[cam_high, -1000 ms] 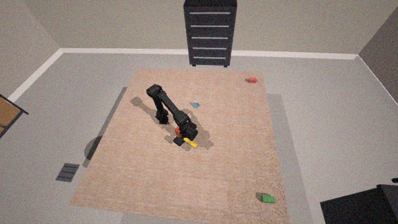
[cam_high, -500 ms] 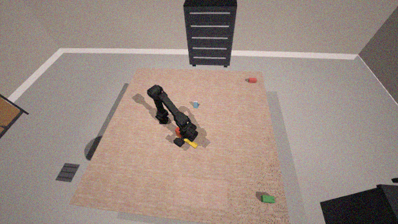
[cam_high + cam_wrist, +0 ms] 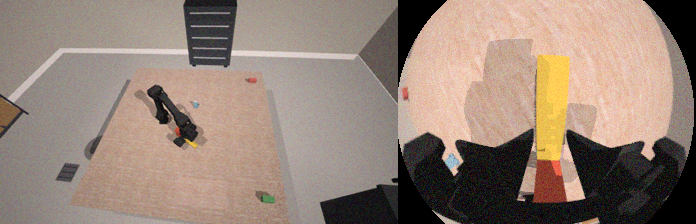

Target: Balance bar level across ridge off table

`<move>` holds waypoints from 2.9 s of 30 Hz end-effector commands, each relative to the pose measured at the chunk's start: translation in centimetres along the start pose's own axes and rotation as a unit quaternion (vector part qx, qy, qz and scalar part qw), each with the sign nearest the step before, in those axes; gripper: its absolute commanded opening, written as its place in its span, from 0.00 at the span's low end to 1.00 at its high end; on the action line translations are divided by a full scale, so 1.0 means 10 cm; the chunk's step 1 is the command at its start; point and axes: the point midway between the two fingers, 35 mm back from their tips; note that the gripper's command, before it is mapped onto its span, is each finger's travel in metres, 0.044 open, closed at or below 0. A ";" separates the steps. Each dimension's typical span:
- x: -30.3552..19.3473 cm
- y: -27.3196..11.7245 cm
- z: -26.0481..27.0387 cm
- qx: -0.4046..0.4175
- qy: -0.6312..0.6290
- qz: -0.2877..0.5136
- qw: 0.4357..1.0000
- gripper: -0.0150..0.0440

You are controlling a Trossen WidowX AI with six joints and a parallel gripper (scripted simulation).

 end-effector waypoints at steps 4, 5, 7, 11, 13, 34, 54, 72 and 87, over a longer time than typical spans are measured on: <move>0.00 0.00 0.00 0.000 0.000 0.000 1.000 0.48; 0.00 0.00 0.00 0.000 0.000 0.000 1.000 0.46; 0.00 0.00 0.00 0.000 0.000 0.000 1.000 0.44; 0.01 -0.04 0.00 0.000 0.000 0.000 1.000 0.30; 0.02 -0.09 0.00 0.000 0.000 0.000 1.000 0.25; 0.05 -0.62 0.01 0.001 -0.001 0.002 1.000 0.25; 0.00 -1.05 0.02 0.002 0.002 0.003 1.000 0.25; -0.09 -1.07 0.64 0.005 0.111 0.005 0.994 0.25; -0.28 -1.08 1.14 0.007 0.203 0.007 0.979 0.25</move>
Point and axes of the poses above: the point midway between the two fingers, 35 mm back from their tips, its own y axis out along the fingers, its own z axis across the jaws, x = y × z, and after that the axes turned 15 degrees about y, right-handed
